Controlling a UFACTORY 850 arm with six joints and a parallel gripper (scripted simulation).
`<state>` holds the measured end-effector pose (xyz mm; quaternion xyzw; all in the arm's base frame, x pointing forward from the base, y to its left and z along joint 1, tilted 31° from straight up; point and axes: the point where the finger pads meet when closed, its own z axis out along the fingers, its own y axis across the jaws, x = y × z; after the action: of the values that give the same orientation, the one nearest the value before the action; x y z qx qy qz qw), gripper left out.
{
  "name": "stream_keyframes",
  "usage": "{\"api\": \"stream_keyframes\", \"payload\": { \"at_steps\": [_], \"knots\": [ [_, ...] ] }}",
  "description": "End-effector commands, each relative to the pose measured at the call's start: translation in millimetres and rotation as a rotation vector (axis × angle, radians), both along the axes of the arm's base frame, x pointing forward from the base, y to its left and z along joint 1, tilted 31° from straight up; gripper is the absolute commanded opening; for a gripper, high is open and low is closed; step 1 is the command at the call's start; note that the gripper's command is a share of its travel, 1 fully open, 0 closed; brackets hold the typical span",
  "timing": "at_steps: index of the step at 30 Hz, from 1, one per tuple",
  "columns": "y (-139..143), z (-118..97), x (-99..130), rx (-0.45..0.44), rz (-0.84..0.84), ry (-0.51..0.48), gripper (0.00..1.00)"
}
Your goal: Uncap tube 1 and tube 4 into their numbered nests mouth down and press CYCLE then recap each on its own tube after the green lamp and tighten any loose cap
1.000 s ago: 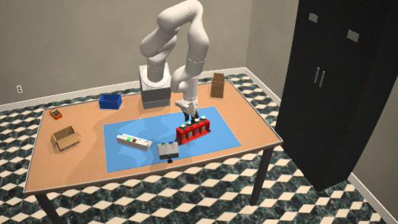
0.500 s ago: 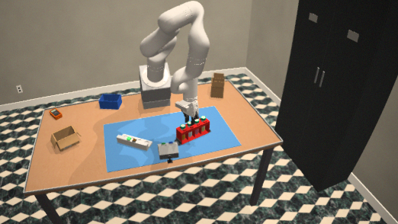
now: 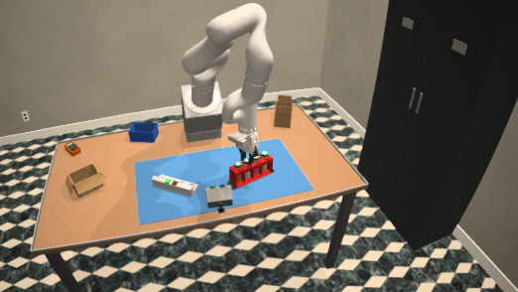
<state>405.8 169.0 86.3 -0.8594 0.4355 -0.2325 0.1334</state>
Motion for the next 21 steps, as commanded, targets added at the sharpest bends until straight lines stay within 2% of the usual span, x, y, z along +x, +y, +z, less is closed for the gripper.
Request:
{"api": "stream_keyframes", "payload": {
  "at_steps": [1,5,6,21],
  "knots": [
    [0.2,-0.7,0.7,0.0,0.0,-0.001,0.46],
    [0.2,-0.7,0.7,0.0,0.0,-0.001,0.46],
    [0.2,-0.7,0.7,0.0,0.0,-0.001,0.0],
    [0.2,-0.7,0.7,0.011,-0.017,0.0,0.0]
  ]
}}
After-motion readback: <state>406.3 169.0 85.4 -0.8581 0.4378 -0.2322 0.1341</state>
